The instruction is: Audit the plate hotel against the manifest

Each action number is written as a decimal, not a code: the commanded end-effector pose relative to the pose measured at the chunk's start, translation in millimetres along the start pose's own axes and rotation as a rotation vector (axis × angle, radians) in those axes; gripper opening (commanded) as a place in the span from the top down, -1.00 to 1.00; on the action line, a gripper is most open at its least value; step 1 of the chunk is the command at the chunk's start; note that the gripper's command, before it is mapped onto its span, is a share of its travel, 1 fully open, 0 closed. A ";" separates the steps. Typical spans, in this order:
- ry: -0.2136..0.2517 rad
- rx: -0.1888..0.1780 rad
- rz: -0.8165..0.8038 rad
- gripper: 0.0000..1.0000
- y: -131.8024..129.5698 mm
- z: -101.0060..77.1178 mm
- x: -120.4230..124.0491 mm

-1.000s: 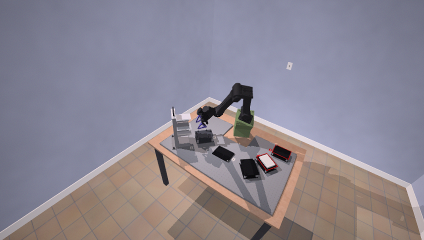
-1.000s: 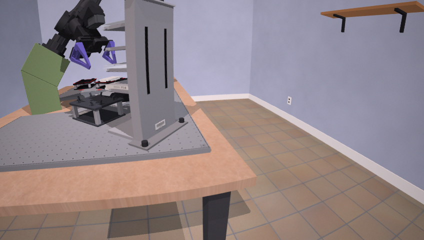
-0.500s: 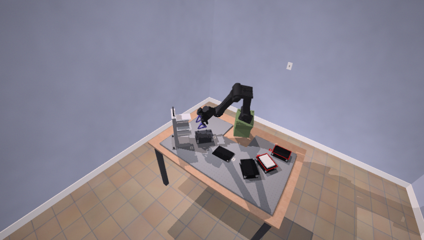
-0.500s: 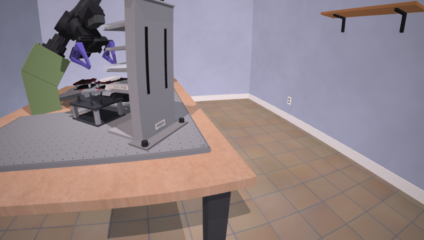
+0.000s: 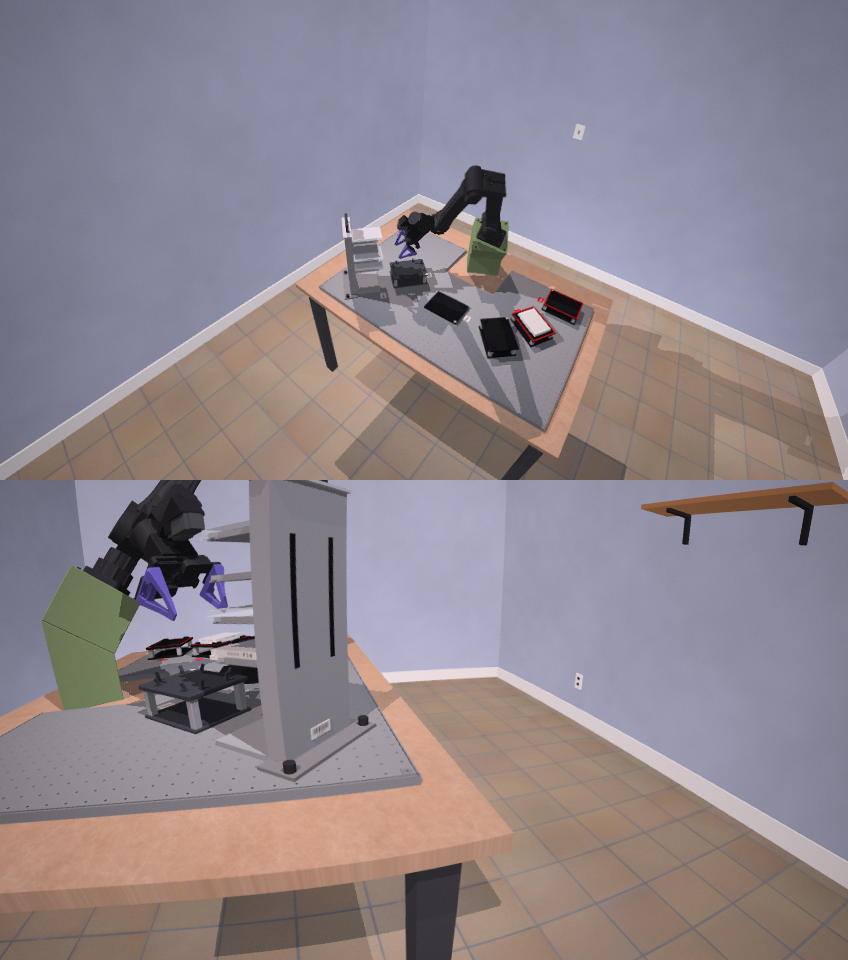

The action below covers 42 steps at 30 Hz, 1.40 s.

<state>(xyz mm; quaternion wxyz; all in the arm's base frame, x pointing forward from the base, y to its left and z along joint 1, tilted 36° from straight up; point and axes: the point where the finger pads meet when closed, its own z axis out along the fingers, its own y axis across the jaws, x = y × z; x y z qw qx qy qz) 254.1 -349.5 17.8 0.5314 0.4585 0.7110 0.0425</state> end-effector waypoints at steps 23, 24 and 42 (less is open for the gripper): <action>-0.018 -0.009 -0.005 -1.00 2.5 14.6 20.3; -0.018 -0.009 -0.006 -1.00 2.5 15.8 21.3; -0.025 -0.005 -0.006 -1.00 3.0 32.4 26.6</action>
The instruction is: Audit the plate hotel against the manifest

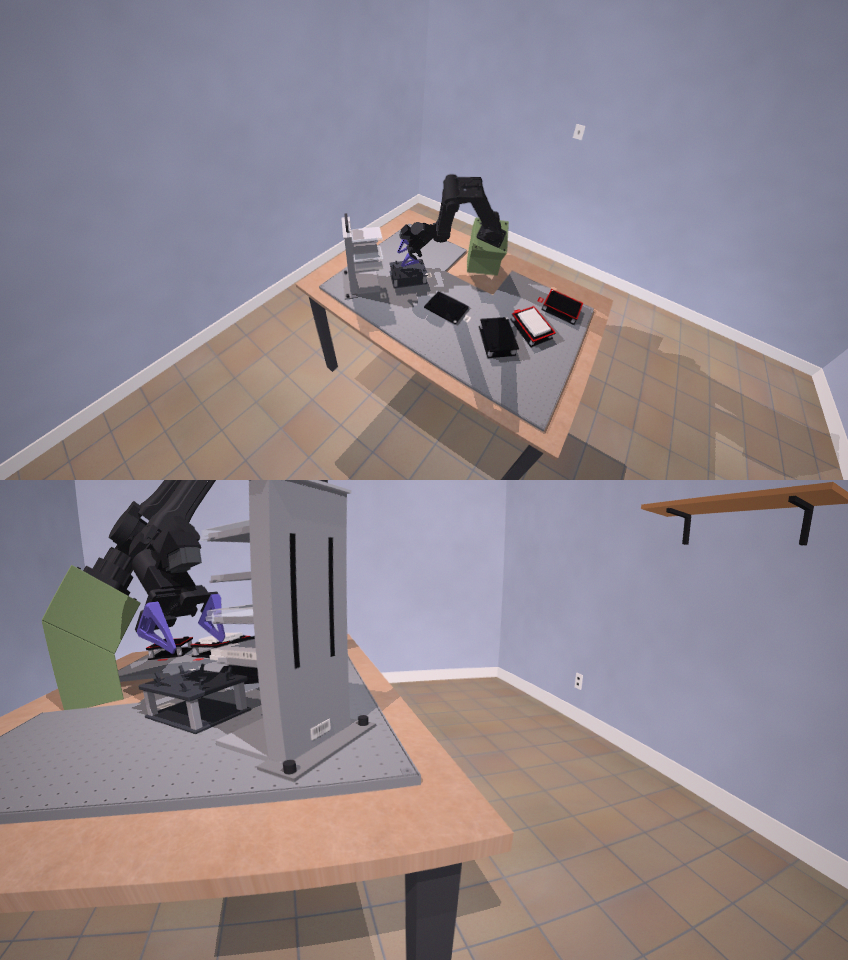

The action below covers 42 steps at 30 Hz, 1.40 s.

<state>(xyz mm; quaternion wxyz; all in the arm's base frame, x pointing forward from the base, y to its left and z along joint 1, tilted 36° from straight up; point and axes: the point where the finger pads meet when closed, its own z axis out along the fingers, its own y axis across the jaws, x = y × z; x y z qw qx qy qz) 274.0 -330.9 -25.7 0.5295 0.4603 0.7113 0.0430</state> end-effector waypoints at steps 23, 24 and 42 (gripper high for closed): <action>-0.030 -0.004 -0.012 -1.00 0.4 22.2 -29.9; -0.030 -0.004 -0.012 -1.00 0.4 22.2 -29.9; -0.030 -0.004 -0.012 -1.00 0.4 22.2 -29.9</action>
